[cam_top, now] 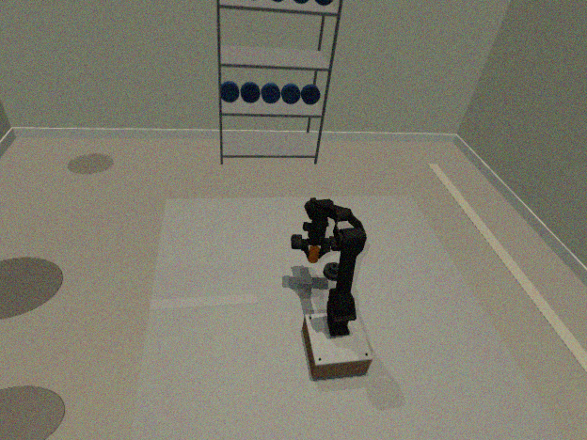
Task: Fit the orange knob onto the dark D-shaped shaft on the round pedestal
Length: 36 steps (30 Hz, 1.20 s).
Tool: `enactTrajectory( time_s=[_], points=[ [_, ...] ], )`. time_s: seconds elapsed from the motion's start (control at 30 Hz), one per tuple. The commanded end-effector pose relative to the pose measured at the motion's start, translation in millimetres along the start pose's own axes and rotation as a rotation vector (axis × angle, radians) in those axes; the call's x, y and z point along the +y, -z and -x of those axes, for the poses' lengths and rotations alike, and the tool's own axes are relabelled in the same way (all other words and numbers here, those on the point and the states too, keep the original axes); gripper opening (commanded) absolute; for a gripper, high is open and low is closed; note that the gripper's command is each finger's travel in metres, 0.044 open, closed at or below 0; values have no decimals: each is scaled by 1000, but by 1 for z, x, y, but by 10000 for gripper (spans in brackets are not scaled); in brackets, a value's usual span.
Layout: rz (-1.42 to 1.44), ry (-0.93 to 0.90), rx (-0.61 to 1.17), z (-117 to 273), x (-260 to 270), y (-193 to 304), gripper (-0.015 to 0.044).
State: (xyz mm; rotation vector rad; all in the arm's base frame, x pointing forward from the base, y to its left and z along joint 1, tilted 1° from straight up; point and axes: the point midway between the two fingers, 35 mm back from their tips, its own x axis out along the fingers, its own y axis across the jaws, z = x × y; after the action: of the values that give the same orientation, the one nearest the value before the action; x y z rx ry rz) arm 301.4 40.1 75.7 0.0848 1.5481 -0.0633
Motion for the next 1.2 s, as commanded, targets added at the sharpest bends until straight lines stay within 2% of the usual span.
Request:
enactTrajectory(
  time_s=[0.0,1.17],
  points=[
    [4,-4,-6,-1,-8,-6,0],
    [52,7,-7,-24,-105,-32,0]
  ],
)
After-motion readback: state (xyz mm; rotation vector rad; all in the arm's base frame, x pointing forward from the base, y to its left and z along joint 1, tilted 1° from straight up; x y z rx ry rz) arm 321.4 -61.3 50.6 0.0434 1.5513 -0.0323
